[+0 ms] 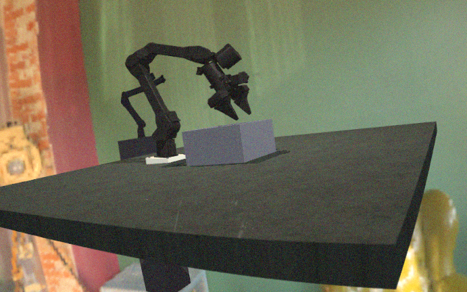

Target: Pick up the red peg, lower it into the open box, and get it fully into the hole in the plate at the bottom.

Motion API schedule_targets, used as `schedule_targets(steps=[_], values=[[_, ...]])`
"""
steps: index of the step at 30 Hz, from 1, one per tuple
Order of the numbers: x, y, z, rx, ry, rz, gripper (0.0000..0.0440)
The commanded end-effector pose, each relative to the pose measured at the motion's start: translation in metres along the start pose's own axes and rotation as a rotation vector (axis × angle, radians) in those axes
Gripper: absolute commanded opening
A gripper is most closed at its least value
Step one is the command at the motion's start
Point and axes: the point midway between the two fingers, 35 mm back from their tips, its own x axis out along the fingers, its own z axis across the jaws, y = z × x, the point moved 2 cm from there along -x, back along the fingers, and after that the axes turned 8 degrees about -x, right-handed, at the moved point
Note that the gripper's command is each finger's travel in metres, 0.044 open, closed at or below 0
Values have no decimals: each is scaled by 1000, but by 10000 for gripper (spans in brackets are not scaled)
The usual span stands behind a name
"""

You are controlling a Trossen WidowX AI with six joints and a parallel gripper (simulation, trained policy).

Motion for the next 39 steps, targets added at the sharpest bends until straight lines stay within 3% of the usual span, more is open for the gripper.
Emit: schedule_targets(steps=[1, 20, 29, 39], values=[[0, 11, 6, 95, 9, 67, 440], [-10, 72, 50, 598, 167, 390, 440], [0, 87, 62, 666, 232, 417, 440], [35, 107, 62, 667, 282, 397, 440]])
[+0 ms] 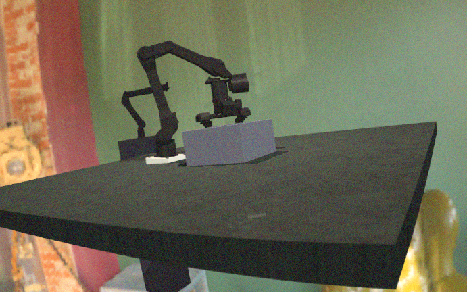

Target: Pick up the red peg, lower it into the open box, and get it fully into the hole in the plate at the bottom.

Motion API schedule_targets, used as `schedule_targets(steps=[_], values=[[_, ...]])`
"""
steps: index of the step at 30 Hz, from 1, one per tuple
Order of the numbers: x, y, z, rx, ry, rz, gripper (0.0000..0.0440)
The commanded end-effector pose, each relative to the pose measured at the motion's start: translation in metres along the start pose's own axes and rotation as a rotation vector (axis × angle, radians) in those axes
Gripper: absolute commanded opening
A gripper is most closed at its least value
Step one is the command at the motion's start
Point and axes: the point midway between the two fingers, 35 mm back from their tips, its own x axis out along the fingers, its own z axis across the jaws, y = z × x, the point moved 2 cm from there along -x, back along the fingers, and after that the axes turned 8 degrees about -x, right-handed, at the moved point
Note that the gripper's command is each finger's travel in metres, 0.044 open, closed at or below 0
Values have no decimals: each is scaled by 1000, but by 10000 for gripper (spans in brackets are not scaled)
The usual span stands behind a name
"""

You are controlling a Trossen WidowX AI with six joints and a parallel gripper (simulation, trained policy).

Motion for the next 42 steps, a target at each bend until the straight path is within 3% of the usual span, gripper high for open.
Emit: schedule_targets(steps=[1, 4, 16, 20, 32, 42], values=[[16, 1, -2, 4, 22, -13, 439], [26, 1, -3, -1, 37, -17, 405], [46, 3, -11, 13, 119, 3, 92], [47, 2, -15, 17, 152, 6, 8], [-9, -32, -16, 13, 130, -145, 0], [-54, -67, -23, 111, 106, -254, 2]])
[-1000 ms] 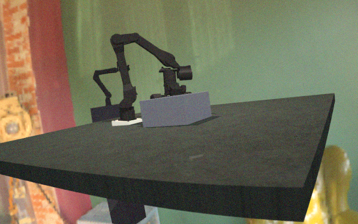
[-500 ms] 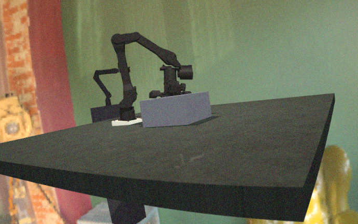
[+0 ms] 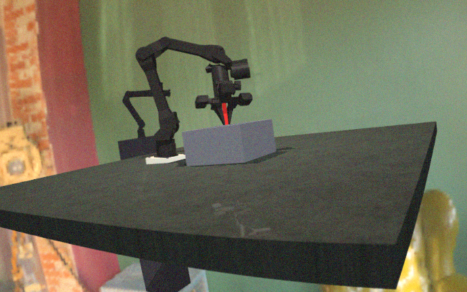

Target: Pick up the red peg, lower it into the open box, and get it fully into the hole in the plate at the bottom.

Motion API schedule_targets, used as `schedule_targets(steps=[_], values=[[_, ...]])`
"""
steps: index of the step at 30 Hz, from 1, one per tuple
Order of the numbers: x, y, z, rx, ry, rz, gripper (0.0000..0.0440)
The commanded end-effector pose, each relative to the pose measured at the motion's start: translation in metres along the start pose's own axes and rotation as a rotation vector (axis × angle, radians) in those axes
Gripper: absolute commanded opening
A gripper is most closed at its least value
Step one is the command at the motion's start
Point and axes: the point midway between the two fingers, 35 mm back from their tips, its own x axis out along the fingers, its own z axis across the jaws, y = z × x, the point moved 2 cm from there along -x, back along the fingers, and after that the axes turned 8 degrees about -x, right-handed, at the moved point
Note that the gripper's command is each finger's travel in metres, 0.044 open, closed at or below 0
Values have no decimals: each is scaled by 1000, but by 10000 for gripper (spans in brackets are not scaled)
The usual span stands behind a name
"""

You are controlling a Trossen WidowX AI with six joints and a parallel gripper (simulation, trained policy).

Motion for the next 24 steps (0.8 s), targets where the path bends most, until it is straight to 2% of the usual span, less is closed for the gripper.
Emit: schedule_targets(steps=[1, 12, 24], values=[[-7, -14, -5, 39, 5, -31, 1], [-7, -63, -17, 168, 23, -108, 0], [18, -108, -31, 211, 51, -142, 0]])
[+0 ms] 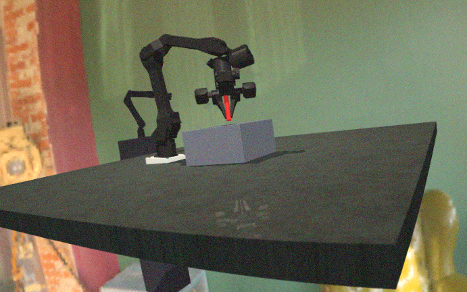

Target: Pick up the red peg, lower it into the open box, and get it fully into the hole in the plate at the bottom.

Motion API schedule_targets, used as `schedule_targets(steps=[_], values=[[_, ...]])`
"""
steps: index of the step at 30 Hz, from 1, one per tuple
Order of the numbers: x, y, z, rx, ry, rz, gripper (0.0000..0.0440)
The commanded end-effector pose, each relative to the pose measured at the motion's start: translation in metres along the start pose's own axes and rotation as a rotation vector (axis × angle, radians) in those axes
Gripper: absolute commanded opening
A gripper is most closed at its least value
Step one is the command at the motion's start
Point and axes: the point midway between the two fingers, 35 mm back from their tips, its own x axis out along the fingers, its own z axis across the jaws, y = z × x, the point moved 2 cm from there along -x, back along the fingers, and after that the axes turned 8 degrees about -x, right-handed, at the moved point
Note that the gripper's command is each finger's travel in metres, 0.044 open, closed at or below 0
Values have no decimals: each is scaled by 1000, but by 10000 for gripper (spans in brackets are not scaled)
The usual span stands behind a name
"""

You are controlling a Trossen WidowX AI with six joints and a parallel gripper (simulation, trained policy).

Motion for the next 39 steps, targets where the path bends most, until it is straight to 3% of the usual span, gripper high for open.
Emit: schedule_targets(steps=[1, 24, 27, 32, 39], values=[[11, -10, -1, -5, 11, -1, 0], [74, -25, -8, -189, -12, 109, 5], [79, -24, -9, -210, -16, 130, 50], [84, -24, -10, -213, -21, 166, 172], [76, -39, -3, -260, -51, 174, 182]])
